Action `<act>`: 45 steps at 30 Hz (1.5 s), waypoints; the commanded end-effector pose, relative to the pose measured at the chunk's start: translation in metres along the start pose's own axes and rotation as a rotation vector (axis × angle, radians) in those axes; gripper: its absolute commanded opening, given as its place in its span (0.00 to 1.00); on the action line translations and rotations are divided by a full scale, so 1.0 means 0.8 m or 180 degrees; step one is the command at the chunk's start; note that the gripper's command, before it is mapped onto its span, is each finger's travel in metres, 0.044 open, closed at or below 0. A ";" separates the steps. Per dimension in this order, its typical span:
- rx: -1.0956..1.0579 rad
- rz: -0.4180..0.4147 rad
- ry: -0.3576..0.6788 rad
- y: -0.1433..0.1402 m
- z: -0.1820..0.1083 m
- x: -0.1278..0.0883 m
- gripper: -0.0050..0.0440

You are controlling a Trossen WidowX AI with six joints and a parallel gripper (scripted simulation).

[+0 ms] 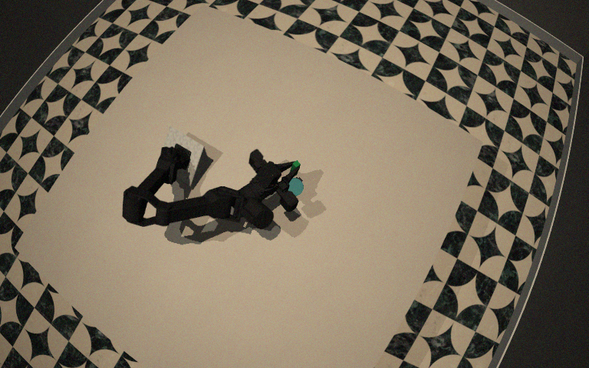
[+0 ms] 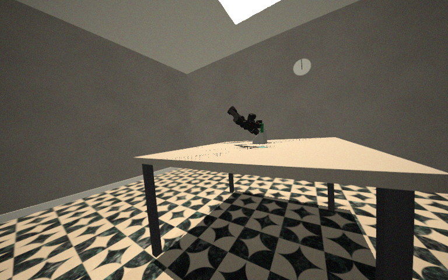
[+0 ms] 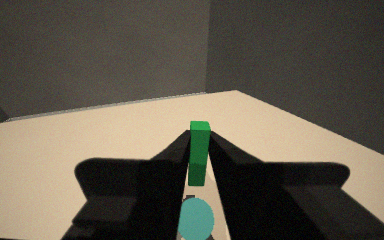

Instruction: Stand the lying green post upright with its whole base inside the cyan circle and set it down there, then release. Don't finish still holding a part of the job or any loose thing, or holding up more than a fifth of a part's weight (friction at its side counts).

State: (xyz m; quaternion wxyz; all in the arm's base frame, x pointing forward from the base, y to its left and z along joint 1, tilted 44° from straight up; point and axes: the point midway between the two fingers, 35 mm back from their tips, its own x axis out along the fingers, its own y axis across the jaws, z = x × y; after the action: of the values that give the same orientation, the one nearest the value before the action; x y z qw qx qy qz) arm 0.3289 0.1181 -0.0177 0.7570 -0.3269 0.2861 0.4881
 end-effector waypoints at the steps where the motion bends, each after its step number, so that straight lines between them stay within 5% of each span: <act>1: -0.0061 -0.0044 -0.0089 0.001 0.003 -0.006 0.15; 30: -0.0124 -0.0084 -0.0175 0.001 -0.001 -0.010 0.15; 45: -0.0104 -0.0074 -0.0152 -0.004 -0.060 -0.001 0.15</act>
State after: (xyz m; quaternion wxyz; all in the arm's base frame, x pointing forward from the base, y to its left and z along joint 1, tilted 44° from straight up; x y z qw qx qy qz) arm 0.3268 0.0860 -0.0387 0.7639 -0.3325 0.2561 0.4902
